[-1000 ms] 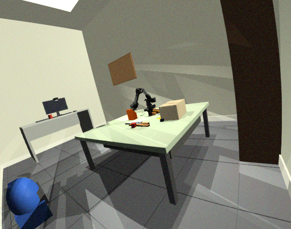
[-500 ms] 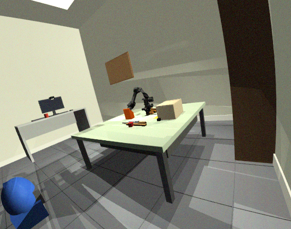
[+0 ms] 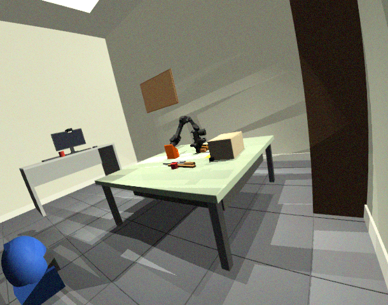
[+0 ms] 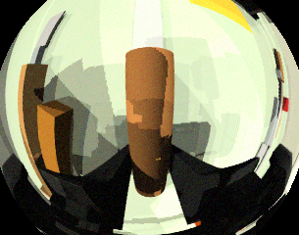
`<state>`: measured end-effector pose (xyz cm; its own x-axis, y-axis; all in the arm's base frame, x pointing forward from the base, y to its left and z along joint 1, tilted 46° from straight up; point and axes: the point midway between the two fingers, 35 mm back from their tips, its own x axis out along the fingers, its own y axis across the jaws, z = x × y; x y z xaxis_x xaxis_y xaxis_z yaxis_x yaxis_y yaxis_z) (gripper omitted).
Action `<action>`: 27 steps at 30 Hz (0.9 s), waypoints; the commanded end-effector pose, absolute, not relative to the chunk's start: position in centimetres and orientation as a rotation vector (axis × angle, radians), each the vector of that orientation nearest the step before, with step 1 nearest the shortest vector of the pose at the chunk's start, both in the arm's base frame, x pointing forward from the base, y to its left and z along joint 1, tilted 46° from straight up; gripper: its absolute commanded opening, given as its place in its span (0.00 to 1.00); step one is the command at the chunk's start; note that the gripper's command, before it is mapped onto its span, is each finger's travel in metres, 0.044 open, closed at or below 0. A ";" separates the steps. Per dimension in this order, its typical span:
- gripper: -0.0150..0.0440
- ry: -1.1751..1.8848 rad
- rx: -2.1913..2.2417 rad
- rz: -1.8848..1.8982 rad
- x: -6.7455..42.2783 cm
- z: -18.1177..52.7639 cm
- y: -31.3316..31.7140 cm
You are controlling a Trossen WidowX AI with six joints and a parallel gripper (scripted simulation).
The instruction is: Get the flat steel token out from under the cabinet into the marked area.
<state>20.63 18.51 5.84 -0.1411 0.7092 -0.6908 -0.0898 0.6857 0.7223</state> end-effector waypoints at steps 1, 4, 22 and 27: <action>0.25 1.572 0.525 0.748 21.3 5.9 18.6; 0.25 1.573 0.526 0.747 21.6 5.8 18.7; 0.25 1.574 0.529 0.744 23.8 5.8 19.0; 0.25 1.574 0.529 0.744 24.4 5.7 19.1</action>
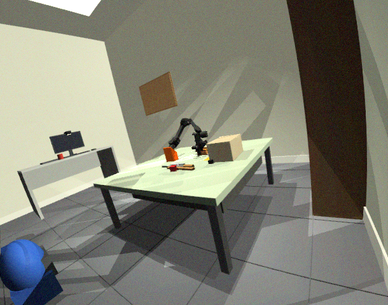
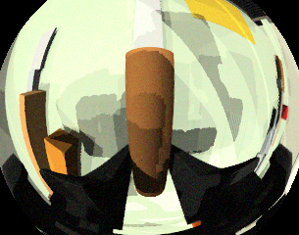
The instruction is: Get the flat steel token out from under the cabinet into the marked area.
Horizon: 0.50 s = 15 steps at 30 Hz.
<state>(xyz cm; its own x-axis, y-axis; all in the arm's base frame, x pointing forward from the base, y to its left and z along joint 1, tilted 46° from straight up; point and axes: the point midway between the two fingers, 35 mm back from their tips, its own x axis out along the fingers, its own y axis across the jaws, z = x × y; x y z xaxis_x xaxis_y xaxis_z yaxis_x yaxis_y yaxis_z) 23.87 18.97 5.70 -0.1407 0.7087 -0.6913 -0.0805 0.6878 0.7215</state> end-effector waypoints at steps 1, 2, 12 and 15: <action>0.25 1.574 0.529 0.744 24.5 5.7 19.1; 0.25 1.574 0.529 0.744 24.6 5.7 19.1; 0.25 1.573 0.529 0.744 25.8 5.7 19.3; 0.25 1.573 0.529 0.743 26.1 5.7 19.3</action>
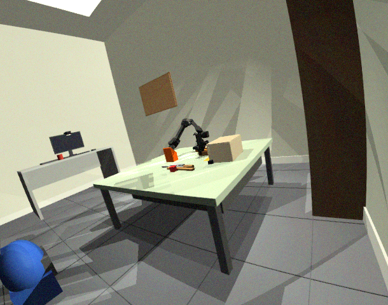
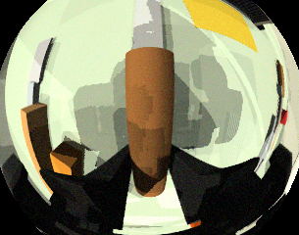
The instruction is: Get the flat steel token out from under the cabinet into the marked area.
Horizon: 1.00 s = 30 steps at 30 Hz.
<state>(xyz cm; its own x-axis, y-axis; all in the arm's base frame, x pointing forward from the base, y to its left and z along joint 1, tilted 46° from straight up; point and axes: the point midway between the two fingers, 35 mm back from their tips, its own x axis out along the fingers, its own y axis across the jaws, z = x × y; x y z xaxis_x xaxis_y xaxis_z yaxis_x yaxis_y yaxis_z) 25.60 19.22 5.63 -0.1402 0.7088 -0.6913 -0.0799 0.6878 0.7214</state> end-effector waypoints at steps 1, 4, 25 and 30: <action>0.25 1.573 0.529 0.743 26.2 5.7 19.3; 0.25 1.573 0.529 0.743 26.6 5.7 19.4; 0.25 1.571 0.529 0.744 28.9 5.6 19.7; 0.25 1.571 0.529 0.744 29.4 5.5 19.8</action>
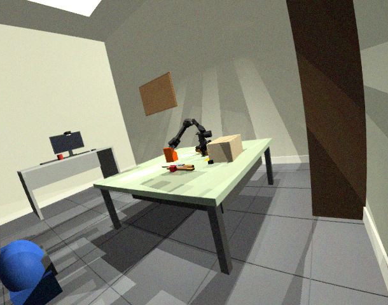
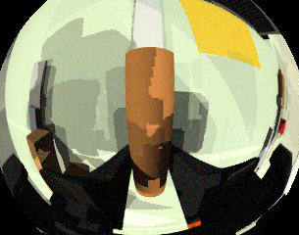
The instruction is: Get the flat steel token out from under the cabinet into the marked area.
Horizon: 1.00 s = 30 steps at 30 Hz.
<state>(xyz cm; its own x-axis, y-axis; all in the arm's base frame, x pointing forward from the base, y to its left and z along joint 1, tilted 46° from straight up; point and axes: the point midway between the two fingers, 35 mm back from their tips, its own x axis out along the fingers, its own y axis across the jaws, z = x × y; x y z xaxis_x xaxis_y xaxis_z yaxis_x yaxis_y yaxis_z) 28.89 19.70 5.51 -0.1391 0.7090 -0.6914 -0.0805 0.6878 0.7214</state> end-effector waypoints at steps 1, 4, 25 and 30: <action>0.25 1.571 0.529 0.744 29.5 5.5 19.8; 0.25 1.571 0.529 0.744 29.8 5.5 19.9; 0.25 1.570 0.528 0.744 31.9 5.5 20.2; 0.25 1.569 0.528 0.744 32.4 5.5 20.2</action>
